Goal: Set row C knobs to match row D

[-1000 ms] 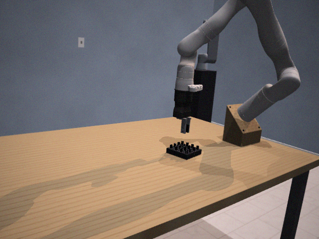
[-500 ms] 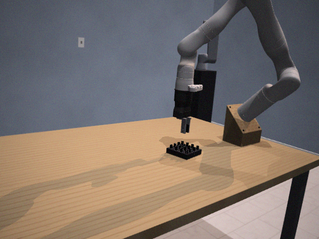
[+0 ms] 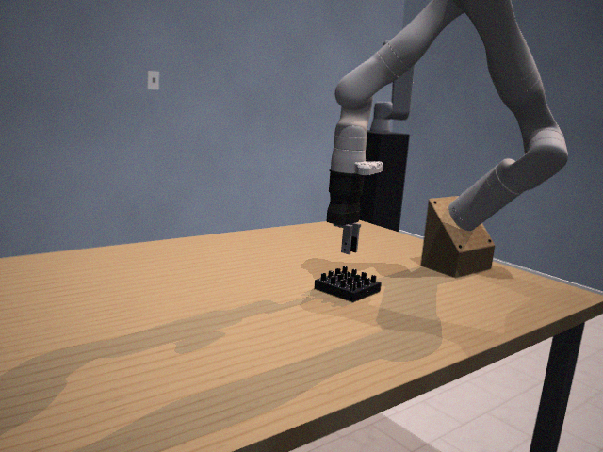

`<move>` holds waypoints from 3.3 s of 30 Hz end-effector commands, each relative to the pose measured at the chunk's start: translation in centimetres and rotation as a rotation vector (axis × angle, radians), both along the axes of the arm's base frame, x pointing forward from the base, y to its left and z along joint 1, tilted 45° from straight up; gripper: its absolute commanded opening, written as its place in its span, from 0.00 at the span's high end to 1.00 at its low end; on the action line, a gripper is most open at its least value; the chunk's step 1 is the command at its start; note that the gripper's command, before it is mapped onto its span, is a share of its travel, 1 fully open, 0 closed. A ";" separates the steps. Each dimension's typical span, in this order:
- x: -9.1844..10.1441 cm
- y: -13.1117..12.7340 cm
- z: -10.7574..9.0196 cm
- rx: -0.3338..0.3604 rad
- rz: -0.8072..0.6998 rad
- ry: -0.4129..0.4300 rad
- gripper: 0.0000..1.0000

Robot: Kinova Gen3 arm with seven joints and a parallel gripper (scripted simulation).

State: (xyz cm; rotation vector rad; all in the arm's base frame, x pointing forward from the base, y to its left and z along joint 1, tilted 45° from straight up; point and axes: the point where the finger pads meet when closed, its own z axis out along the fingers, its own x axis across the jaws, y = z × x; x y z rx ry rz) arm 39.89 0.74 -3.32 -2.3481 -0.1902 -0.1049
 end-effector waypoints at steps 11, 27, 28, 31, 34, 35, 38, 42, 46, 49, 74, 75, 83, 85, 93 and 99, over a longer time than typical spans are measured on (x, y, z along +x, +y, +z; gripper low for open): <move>0.0 0.8 -0.8 0.001 0.000 0.001 0.54; 0.0 2.2 -2.2 0.001 0.000 0.001 0.54; 0.0 2.2 -2.2 0.001 0.000 0.001 0.54; 0.0 2.3 -2.3 0.001 0.000 0.001 0.54; 0.0 2.5 -2.5 0.001 0.000 0.001 0.54; 0.0 2.6 -2.6 0.001 0.000 0.001 0.54; 0.0 2.7 -2.7 0.001 0.000 0.001 0.54; 0.0 2.8 -2.8 0.001 0.000 0.001 0.54; 0.0 2.8 -2.8 0.001 0.000 0.001 0.54; 0.0 2.8 -2.8 0.001 0.000 0.001 0.54; 0.0 2.8 -2.8 0.001 0.000 0.001 0.54; 0.0 2.8 -2.8 0.001 0.000 0.001 0.54; 0.0 2.8 -2.8 0.001 0.000 0.001 0.54; 0.0 2.8 -2.8 0.001 0.000 0.001 0.54; 0.0 3.0 -3.0 0.001 0.000 0.001 0.54; 0.0 3.2 -3.1 0.001 0.000 0.001 0.54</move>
